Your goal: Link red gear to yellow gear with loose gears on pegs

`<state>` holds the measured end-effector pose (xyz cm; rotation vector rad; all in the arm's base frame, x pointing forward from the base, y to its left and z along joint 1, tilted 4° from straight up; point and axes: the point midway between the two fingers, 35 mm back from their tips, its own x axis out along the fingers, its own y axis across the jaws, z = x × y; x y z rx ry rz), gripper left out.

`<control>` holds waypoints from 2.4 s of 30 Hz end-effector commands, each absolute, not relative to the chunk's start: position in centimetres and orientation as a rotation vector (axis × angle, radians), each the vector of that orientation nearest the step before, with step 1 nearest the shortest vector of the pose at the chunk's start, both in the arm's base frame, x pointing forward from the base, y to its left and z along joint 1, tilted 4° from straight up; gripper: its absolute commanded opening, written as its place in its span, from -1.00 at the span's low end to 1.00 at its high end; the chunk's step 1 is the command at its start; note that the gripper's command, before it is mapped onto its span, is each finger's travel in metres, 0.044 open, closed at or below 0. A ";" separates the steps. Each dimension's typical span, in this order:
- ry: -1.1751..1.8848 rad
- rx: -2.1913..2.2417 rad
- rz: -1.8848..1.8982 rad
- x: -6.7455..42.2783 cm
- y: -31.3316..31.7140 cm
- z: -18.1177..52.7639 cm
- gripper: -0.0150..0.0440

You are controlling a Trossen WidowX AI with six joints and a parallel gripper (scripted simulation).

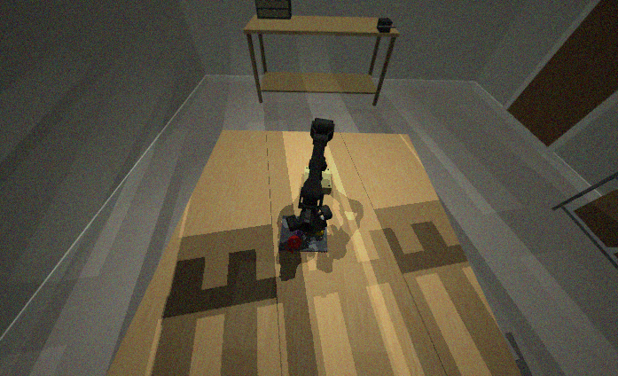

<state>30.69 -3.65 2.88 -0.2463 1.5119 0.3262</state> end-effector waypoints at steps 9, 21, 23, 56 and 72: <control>1.524 -0.155 0.237 30.7 -3.6 3.1 -0.02; 1.526 -0.138 0.221 30.6 -3.9 7.4 0.07; 1.526 -0.138 0.221 30.4 -4.0 9.6 0.25; 1.526 -0.138 0.221 30.0 -4.1 12.1 1.00; 1.526 -0.138 0.221 30.0 -4.1 12.1 1.00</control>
